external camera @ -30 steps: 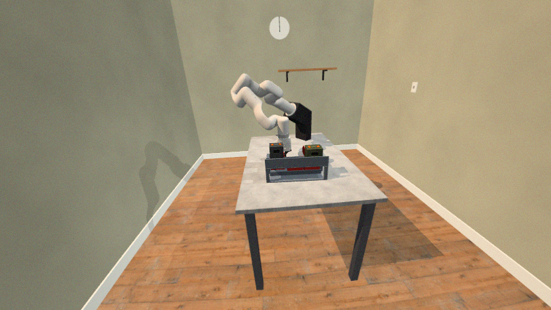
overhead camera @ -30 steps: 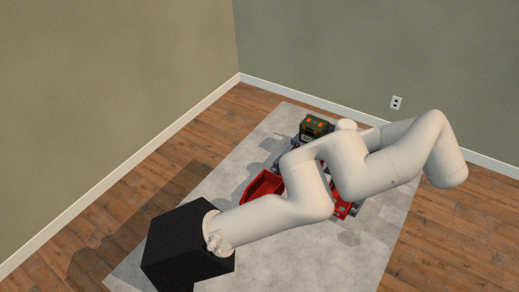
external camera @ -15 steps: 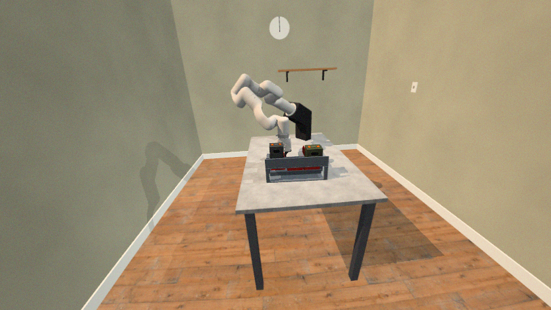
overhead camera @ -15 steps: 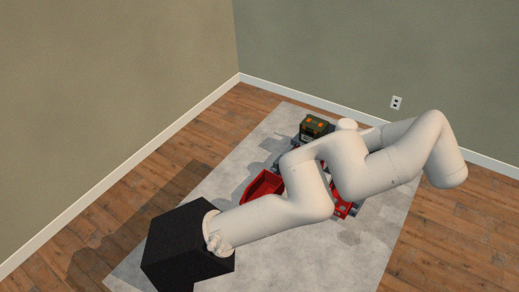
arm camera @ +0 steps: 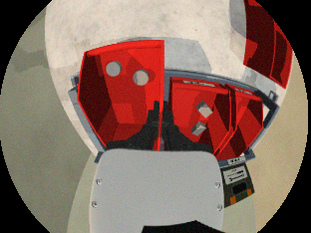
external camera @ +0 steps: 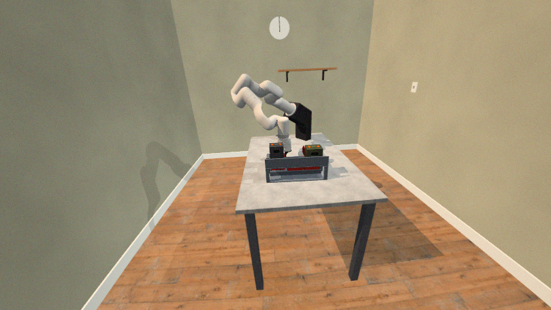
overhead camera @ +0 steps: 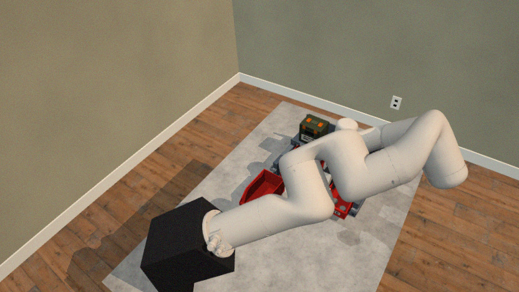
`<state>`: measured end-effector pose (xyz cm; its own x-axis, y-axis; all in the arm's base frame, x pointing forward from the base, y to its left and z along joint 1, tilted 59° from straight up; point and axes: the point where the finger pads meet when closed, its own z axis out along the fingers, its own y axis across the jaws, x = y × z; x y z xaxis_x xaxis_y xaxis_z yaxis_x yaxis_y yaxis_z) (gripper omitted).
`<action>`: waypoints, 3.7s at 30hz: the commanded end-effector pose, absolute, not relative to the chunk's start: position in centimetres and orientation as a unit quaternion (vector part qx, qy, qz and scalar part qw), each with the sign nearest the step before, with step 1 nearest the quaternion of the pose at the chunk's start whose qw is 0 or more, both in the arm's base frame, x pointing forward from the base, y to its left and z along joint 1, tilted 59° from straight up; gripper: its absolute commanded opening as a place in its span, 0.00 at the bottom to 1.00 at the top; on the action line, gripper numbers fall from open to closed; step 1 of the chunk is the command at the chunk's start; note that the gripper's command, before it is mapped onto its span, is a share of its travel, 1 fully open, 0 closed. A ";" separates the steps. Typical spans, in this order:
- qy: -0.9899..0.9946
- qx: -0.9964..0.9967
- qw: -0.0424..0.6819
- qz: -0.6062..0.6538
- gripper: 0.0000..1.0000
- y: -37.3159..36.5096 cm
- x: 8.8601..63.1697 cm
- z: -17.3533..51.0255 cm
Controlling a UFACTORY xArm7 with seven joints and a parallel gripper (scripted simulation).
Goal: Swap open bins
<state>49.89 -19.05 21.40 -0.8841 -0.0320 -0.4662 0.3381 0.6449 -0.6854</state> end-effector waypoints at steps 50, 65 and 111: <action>0.875 0.080 0.240 -0.413 0.10 -19.0 50.0 21.3; 0.875 0.080 0.240 -0.413 0.10 -19.0 50.0 21.3; 0.875 0.080 0.240 -0.413 0.10 -16.4 48.5 23.2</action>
